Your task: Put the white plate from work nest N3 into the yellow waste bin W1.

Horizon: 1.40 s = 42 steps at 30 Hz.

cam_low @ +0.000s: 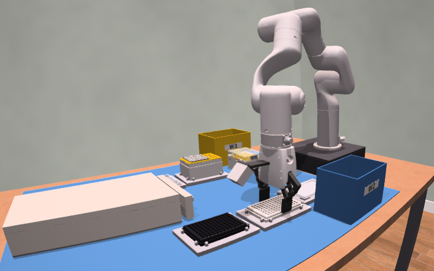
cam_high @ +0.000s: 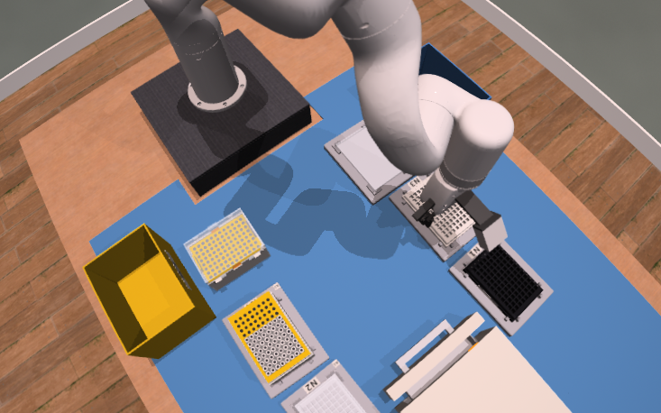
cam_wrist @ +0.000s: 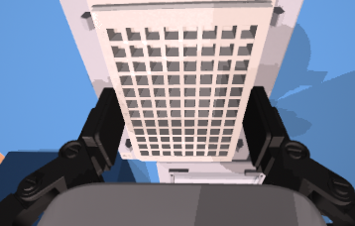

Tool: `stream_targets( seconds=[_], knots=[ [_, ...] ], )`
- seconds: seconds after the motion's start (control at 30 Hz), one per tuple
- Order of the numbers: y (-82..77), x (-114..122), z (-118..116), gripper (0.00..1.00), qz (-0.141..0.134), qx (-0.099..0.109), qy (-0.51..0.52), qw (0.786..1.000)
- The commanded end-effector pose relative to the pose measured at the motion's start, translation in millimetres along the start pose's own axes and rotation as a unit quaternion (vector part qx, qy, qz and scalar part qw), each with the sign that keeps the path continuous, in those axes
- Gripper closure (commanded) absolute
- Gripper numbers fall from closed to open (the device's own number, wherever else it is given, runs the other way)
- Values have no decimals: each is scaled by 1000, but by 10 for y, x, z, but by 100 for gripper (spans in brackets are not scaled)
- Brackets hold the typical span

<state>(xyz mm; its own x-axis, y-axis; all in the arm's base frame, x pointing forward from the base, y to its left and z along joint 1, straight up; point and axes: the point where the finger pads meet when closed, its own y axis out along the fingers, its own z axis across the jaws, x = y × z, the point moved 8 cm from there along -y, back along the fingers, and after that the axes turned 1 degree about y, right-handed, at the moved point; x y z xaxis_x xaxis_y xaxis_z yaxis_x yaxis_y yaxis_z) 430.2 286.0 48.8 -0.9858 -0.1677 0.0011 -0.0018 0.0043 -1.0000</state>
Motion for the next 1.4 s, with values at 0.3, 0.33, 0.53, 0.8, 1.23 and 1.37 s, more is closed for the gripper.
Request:
stream_targets(
  seconds=[0.3, 0.33, 0.53, 0.8, 1.23, 1.37],
  knots=[
    [-51, -14, -6, 100, 2, -1, 0, 1000],
    [-58, -14, -6, 100, 2, -1, 0, 1000],
    [-98, -14, -6, 100, 2, -1, 0, 1000],
    [-151, -13, -6, 100, 2, -1, 0, 1000],
    [-218, -13, -6, 100, 2, -1, 0, 1000],
    [-219, -13, -6, 100, 2, -1, 0, 1000]
  ],
)
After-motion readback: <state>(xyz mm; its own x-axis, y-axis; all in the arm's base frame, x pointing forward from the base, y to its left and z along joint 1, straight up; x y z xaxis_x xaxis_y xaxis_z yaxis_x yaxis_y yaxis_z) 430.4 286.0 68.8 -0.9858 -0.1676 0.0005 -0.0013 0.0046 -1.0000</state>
